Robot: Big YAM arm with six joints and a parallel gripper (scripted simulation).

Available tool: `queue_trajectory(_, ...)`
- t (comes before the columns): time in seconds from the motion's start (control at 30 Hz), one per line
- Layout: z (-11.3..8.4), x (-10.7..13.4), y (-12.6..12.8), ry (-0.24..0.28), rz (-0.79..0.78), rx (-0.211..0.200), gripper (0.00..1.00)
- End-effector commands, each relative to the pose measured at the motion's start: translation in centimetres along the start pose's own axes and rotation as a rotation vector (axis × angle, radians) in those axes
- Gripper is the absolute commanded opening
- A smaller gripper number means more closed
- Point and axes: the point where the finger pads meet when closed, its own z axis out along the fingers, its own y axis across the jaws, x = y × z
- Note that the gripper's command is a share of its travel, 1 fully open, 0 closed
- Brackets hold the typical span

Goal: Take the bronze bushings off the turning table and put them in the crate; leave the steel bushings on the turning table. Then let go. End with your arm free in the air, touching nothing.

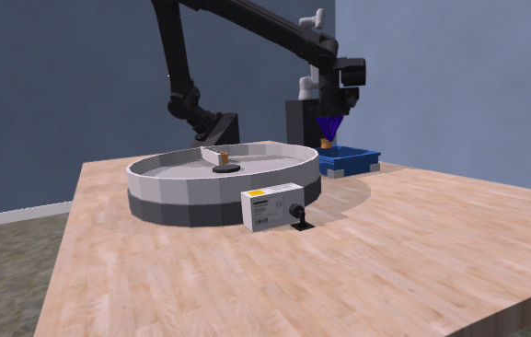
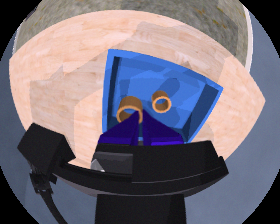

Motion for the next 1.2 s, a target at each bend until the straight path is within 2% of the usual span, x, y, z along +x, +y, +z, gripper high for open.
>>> queue_trajectory(0.0, -1.27, -0.09, -1.46, -0.022, 0.010, 0.038, 0.00)
queue_trajectory(0.4, -0.76, 0.63, -1.39, -0.022, 0.019, 0.026, 0.00)
queue_trajectory(0.6, -1.46, 0.32, -1.91, -0.029, 0.021, 0.044, 0.00)
queue_trajectory(1.17, -1.49, 0.30, -1.90, -0.028, 0.020, 0.045, 0.00)
